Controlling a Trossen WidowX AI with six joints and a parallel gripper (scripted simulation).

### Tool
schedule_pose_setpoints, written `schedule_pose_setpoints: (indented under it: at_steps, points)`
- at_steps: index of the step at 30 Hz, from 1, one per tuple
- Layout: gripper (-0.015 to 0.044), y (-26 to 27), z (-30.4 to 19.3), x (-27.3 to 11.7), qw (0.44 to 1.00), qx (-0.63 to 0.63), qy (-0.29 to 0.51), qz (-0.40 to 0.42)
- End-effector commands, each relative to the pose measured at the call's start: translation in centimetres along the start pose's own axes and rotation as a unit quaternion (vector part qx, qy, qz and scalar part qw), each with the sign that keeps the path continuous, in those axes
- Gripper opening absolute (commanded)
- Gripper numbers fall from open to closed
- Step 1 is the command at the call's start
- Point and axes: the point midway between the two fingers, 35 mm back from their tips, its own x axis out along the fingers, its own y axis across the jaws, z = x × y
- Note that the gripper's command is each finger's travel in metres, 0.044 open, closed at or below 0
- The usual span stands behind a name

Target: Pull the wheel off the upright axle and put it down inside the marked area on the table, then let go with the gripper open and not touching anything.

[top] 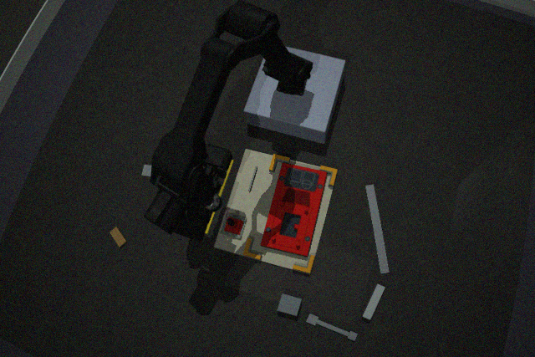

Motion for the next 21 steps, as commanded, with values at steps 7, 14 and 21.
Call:
schedule_pose_setpoints:
  at_steps: [7, 14, 21]
  points:
    - [0.0, -2.9, 4.7, -0.4, 1.0, -0.002, 0.001, 0.003]
    - [0.0, -3.8, 5.8, 0.0, 1.0, -0.003, 0.001, 0.003]
    - [0.0, -3.8, 5.9, 1.9, 1.0, -0.003, 0.001, 0.003]
